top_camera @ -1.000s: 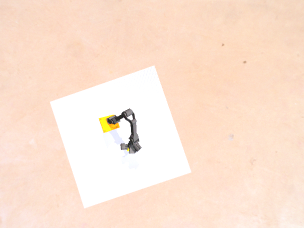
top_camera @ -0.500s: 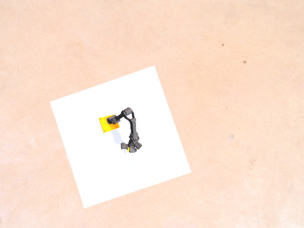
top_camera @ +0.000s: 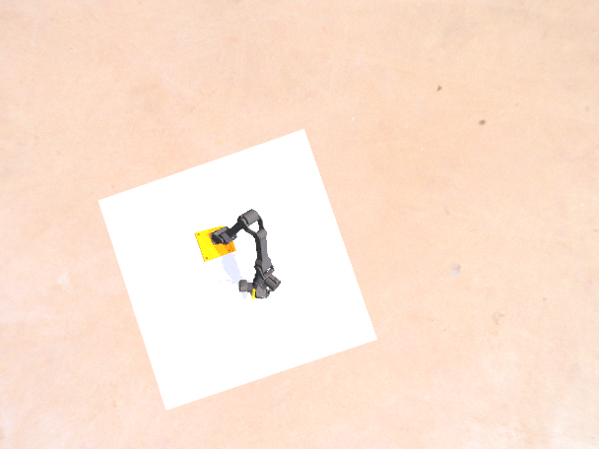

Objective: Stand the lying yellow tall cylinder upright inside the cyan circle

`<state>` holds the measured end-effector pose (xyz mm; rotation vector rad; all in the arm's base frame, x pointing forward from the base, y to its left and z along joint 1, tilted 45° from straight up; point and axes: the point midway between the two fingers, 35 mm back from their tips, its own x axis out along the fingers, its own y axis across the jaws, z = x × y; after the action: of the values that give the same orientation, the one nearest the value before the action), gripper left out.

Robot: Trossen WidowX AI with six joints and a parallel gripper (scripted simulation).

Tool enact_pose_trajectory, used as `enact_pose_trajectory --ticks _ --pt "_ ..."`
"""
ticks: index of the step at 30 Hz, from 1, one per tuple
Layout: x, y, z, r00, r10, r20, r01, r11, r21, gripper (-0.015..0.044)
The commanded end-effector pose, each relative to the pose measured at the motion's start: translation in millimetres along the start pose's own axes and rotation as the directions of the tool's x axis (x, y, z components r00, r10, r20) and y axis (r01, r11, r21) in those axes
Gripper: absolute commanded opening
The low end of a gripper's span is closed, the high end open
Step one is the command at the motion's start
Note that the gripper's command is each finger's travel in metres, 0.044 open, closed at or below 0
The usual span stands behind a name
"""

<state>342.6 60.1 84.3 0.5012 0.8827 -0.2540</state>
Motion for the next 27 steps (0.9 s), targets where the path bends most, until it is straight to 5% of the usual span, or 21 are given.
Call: enact_pose_trajectory --ticks 1,27 --pt "-4 1 3 0.999 0.005 0.041 -0.005 1.0 0.016 0.0105" --pt "-15 4 5 0.977 0.025 0.211 -0.045 0.995 0.088 0.0105"
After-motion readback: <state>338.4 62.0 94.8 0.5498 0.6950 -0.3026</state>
